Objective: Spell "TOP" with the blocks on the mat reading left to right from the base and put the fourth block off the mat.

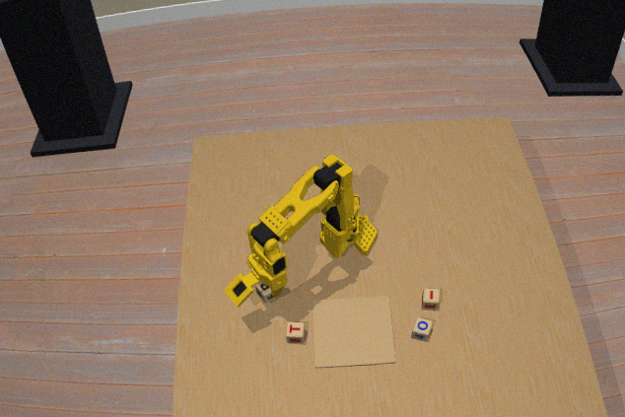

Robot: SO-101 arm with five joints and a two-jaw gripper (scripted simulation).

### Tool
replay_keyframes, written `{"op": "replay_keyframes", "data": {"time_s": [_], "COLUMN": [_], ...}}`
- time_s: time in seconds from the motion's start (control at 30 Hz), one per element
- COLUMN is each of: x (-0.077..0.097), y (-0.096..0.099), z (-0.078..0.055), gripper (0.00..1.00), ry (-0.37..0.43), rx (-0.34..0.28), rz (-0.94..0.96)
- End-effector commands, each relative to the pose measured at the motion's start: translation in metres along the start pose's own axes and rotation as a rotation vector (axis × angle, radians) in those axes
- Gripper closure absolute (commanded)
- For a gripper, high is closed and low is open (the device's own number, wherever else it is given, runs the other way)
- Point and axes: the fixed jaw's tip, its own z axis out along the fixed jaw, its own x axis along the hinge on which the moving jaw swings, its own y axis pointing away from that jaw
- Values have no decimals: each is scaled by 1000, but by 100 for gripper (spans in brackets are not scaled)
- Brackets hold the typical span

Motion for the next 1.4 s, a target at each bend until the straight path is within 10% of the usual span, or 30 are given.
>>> {"op": "replay_keyframes", "data": {"time_s": [0.0, 1.37], "x": [-12, -13], "y": [1, 1], "z": [-12, 2], "gripper": [100, 100], "ry": [-91, -91], "rx": [-13, -13], "rz": [11, 11]}}
